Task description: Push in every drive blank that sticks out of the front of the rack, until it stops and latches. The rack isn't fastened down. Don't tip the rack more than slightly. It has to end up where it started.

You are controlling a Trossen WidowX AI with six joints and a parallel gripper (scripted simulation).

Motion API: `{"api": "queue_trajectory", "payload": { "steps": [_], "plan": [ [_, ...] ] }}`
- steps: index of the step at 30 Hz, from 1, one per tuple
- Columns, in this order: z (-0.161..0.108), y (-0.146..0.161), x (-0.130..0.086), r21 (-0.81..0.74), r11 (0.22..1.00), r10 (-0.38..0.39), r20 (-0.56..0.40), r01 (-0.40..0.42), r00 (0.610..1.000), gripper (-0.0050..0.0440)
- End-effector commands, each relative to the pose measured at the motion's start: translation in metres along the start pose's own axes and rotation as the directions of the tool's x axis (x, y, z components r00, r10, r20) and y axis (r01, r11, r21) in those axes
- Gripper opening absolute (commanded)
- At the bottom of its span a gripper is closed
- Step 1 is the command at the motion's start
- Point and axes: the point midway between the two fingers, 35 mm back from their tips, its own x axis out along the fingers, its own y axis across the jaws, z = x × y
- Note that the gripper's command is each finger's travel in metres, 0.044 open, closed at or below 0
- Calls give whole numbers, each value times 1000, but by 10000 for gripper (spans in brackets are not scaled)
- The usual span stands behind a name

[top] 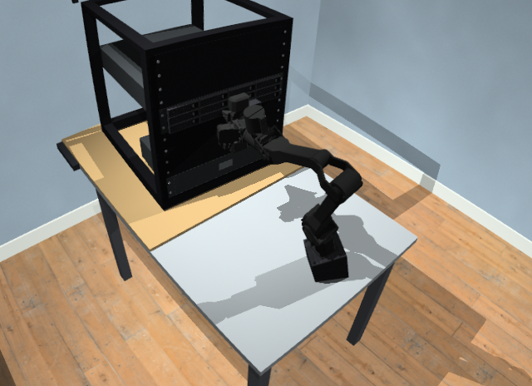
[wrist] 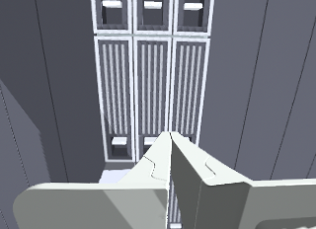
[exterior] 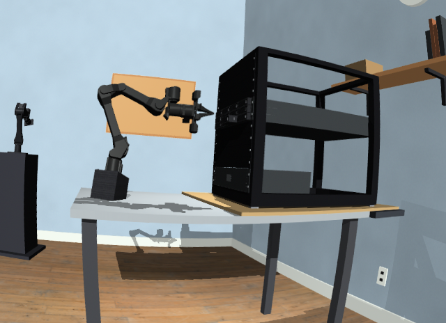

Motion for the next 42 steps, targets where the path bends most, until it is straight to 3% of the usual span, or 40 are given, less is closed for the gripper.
{"api": "queue_trajectory", "payload": {
  "steps": [1, 9, 20, 42],
  "plan": [
    [1, 4, -5, 1, 1000, -6, 3, 6, 1000, -50],
    [0, 36, -12, 1, 1000, -6, 3, 6, 1000, -50],
    [0, 36, 5, 1, 1000, -6, 3, 6, 1000, -50],
    [1, 28, 11, 1, 1000, -6, 3, 6, 1000, -50]
  ]
}}
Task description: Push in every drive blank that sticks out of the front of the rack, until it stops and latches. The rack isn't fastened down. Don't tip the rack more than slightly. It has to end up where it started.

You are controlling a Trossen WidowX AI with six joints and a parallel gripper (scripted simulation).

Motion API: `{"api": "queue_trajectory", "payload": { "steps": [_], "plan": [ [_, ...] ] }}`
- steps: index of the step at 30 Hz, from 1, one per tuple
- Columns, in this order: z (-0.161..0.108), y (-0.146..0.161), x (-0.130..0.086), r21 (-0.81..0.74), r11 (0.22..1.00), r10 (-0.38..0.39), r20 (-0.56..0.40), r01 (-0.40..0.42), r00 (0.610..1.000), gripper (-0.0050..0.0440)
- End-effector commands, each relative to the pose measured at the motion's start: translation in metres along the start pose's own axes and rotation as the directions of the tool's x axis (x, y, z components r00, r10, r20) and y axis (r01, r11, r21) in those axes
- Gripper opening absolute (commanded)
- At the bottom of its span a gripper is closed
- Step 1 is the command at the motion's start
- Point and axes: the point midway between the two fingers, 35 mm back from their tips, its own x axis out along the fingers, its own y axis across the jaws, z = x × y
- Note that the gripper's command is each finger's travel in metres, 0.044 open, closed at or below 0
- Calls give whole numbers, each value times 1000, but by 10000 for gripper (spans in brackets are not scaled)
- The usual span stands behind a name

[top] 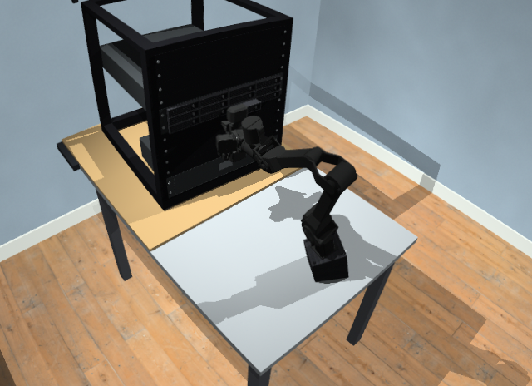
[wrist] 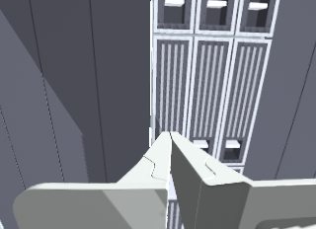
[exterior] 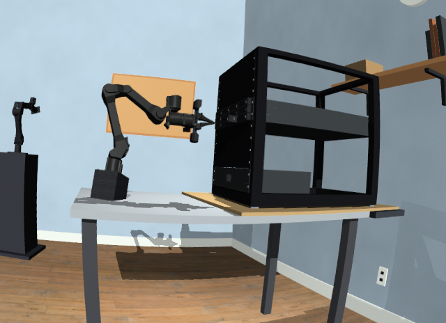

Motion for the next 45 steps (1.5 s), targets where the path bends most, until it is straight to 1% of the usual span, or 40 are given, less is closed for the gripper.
{"api": "queue_trajectory", "payload": {
  "steps": [1, 17, 25, 34, 45],
  "plan": [
    [2, -15, 5, 1, 1000, -21, 5, 21, 1000, -50],
    [2, -15, 5, 1, 1000, -21, 5, 21, 1000, -50],
    [2, -14, 14, 1, 1000, -21, 5, 21, 1000, -50],
    [2, -14, 15, 1, 1000, -21, 5, 21, 1000, -50],
    [2, -16, 25, 1, 1000, -21, 5, 21, 1000, -50]
  ]
}}
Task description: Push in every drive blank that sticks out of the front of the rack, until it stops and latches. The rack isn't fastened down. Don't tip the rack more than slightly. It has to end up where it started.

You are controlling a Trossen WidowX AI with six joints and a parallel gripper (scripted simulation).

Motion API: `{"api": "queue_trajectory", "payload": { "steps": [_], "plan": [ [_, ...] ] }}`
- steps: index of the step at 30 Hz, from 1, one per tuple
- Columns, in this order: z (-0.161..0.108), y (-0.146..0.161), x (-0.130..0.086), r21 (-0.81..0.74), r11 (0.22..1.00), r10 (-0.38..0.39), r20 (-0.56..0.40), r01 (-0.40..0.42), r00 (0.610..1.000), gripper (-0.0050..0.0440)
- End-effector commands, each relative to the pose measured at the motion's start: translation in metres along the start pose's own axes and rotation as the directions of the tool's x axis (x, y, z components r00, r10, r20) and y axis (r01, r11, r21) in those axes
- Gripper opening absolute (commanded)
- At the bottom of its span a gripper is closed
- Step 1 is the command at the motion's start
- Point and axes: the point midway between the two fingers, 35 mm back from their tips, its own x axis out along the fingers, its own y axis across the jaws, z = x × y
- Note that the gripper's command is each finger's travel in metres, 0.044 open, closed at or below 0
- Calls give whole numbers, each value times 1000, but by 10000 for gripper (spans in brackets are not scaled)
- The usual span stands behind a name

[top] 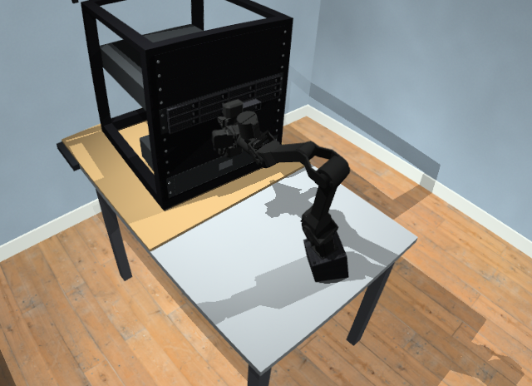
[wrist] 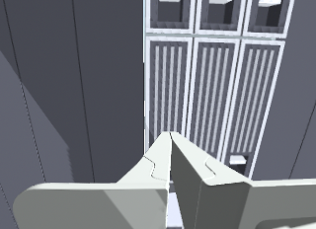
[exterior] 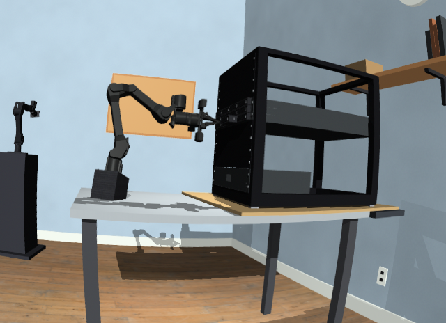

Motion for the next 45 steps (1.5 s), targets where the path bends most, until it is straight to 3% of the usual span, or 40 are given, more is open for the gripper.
{"api": "queue_trajectory", "payload": {
  "steps": [1, 45],
  "plan": [
    [2, -11, 3, 3, 1000, -24, 6, 24, 1000, -50],
    [2, -11, 16, 3, 1000, -24, 6, 24, 1000, -50]
  ]
}}
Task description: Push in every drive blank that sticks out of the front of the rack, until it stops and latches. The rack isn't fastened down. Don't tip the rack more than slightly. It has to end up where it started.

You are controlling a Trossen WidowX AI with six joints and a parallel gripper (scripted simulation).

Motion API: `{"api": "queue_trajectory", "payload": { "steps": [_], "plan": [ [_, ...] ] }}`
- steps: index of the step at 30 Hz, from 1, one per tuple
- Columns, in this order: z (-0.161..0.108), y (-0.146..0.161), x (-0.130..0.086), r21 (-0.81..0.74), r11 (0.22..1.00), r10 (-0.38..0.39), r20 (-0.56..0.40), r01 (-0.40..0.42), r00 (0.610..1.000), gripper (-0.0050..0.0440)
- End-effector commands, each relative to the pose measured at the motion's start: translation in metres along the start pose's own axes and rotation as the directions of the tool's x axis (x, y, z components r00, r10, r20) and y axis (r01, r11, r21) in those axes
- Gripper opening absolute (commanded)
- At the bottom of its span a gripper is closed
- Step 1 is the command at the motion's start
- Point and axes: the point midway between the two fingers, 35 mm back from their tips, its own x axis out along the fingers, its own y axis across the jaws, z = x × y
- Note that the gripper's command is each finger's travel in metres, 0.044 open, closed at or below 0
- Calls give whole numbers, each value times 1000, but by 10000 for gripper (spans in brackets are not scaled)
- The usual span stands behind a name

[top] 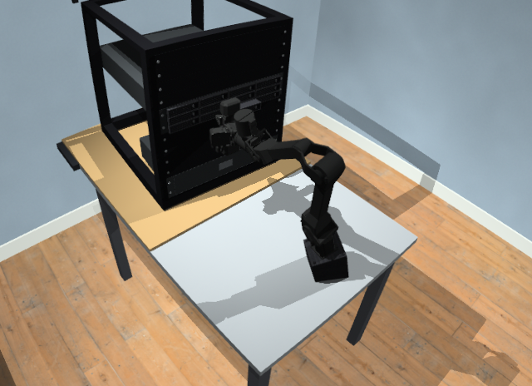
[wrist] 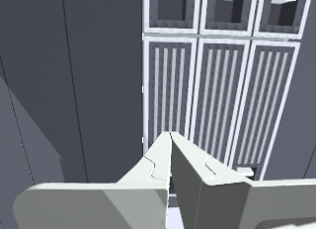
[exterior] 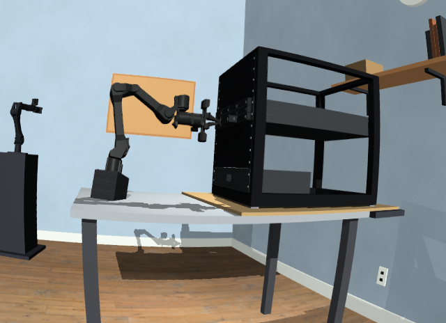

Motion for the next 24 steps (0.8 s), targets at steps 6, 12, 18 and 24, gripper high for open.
{"api": "queue_trajectory", "payload": {
  "steps": [6, 12, 18, 24],
  "plan": [
    [2, -11, 2, 3, 1000, -24, 6, 24, 1000, -50],
    [2, -11, 3, 3, 1000, -24, 6, 24, 1000, -50],
    [2, -11, 5, 3, 1000, -24, 6, 24, 1000, -50],
    [2, -11, 5, 3, 1000, -24, 6, 24, 1000, -50]
  ]
}}
